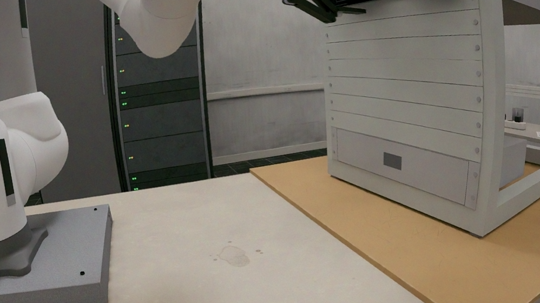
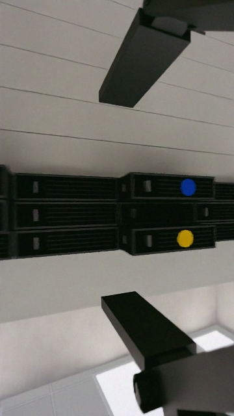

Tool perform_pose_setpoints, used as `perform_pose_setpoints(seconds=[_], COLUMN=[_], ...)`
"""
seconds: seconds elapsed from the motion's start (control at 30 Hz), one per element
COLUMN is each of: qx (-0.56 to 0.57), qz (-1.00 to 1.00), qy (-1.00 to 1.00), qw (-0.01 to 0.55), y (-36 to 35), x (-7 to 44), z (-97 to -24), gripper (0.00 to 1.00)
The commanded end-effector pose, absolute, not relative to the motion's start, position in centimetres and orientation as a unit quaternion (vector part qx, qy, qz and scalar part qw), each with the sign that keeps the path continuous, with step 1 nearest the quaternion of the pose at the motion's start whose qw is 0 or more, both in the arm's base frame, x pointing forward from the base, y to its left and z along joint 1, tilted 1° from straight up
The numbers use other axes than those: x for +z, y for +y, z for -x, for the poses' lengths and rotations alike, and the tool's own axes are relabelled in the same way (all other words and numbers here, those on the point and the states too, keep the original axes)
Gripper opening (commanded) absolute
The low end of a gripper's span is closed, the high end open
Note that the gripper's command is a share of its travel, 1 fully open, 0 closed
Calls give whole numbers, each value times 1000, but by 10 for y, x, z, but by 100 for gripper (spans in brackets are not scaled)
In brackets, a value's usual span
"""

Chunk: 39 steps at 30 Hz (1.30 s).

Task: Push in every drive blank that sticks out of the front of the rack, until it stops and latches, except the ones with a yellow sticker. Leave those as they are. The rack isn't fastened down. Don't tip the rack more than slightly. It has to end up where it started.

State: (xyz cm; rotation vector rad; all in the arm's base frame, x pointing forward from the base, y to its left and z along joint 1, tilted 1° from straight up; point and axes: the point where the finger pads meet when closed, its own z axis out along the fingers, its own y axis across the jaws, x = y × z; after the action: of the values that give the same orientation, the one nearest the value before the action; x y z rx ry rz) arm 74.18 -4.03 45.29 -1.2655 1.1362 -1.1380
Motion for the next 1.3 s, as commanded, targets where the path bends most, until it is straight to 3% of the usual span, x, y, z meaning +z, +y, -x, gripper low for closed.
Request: perform_pose_setpoints(seconds=[0.0, 0.63, 1.27], qx=[-477, -477, -477], qz=[527, 527, 527], qy=[474, 474, 474], qw=[520, 520, 520], y=[-22, 50, 62], x=[455, 459, 459], z=[-741, -735, -734], gripper=[100, 100, 100])
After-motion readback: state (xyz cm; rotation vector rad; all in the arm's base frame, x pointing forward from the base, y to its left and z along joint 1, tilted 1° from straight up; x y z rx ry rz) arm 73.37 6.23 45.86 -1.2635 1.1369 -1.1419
